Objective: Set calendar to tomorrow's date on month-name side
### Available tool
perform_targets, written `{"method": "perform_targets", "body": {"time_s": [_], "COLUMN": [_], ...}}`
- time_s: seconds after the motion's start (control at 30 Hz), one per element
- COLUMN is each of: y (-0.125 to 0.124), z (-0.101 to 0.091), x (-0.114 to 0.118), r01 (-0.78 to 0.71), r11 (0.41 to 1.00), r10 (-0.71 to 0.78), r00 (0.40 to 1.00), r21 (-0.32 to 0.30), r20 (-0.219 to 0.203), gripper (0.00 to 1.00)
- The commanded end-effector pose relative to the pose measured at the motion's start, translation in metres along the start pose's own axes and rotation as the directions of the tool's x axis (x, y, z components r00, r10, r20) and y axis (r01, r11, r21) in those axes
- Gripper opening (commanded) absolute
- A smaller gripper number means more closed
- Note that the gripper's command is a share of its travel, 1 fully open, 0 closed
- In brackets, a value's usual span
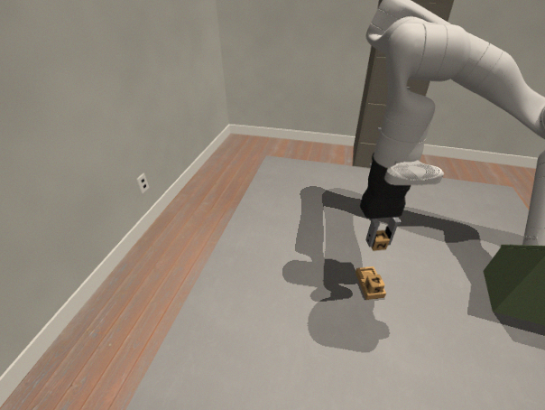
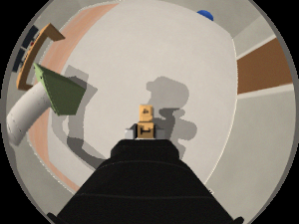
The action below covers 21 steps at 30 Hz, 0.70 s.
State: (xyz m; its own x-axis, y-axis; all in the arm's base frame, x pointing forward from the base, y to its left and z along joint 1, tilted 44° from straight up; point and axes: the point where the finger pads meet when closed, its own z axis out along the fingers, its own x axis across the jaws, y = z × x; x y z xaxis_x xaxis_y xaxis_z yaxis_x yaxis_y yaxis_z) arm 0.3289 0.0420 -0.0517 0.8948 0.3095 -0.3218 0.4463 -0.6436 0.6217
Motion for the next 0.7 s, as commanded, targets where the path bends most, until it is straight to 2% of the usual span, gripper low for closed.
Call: {"method": "perform_targets", "body": {"time_s": [0.0, 0.33, 0.67], "y": [-0.004, -0.004, -0.004], "z": [-0.001, 0.001, 0.017], "x": [0.0, 0.0, 0.0], "r01": [0.01, 0.01, 0.01], "r11": [1.0, 1.0, 1.0], "r10": [-0.01, -0.01, -0.01], "r00": [1.0, 1.0, 1.0], "r21": [-0.002, -0.002, -0.002], "r20": [-0.002, -0.002, -0.002], "gripper": [0.57, 0.57, 0.57]}}
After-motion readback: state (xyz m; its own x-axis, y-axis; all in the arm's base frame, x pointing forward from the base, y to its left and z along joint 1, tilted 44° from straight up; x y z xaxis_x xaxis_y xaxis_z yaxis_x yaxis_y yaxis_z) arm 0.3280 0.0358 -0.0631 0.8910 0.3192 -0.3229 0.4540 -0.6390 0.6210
